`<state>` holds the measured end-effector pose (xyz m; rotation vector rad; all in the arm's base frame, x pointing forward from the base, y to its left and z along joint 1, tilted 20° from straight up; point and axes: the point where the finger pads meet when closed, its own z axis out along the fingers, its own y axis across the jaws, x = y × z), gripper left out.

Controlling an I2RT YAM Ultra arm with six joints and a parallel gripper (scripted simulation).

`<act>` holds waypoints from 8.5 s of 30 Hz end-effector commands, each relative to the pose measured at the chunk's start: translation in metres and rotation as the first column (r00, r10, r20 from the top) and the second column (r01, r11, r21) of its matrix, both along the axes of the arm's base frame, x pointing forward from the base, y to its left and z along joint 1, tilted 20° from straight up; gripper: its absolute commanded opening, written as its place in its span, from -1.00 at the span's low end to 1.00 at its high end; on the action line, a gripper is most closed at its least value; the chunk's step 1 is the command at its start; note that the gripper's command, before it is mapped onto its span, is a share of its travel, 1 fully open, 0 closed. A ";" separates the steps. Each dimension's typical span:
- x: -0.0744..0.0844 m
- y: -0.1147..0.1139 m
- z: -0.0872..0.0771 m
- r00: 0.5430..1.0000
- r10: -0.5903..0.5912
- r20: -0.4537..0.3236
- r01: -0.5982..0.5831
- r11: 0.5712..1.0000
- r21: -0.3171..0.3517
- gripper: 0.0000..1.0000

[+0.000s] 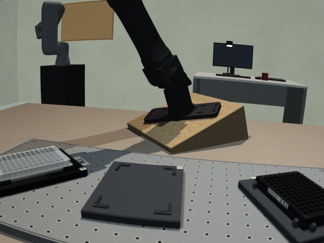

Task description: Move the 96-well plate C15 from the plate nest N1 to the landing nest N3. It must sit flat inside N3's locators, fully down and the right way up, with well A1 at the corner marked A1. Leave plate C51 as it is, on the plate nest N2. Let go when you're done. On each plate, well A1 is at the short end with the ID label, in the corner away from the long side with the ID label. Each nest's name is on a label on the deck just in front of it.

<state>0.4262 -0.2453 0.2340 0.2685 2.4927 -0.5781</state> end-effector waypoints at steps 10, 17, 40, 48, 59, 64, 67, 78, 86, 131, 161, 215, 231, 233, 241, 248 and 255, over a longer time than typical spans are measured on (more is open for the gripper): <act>-0.005 0.021 0.030 0.996 -0.028 0.083 0.026 0.999 0.025 1.00; -0.011 0.048 0.017 0.999 -0.032 0.032 0.028 0.993 0.118 1.00; -0.033 0.095 -0.005 0.995 -0.086 -0.048 0.095 0.963 0.253 1.00; -0.033 0.095 -0.004 0.995 -0.099 -0.025 0.102 0.965 0.241 1.00; -0.057 0.131 -0.019 0.980 -0.139 -0.142 0.180 0.921 0.344 1.00; -0.074 0.142 -0.038 0.970 -0.147 -0.195 0.208 0.916 0.343 1.00; -0.072 0.142 -0.031 0.974 -0.149 -0.172 0.201 0.918 0.342 1.00; -0.063 0.138 -0.022 0.980 -0.156 -0.127 0.191 0.920 0.342 1.00; -0.063 0.138 -0.022 0.980 -0.155 -0.127 0.190 0.920 0.342 1.00; -0.066 0.135 -0.052 0.974 -0.149 -0.171 0.201 0.918 0.343 1.00; -0.053 0.125 -0.103 0.970 -0.148 -0.191 0.207 0.915 0.346 1.00; -0.045 0.122 -0.112 0.972 -0.150 -0.179 0.205 0.916 0.345 -1.00; -0.045 0.122 -0.112 0.972 -0.150 -0.179 0.205 0.916 0.345 -1.00; -0.045 0.122 -0.112 0.972 -0.150 -0.179 0.205 0.916 0.345 -1.00; -0.046 0.127 -0.087 0.977 -0.148 -0.153 0.193 0.919 0.343 -1.00; -0.050 0.130 -0.076 0.977 -0.149 -0.153 0.194 0.919 0.342 -1.00; -0.053 0.131 -0.068 0.977 -0.149 -0.153 0.194 0.920 0.341 -1.00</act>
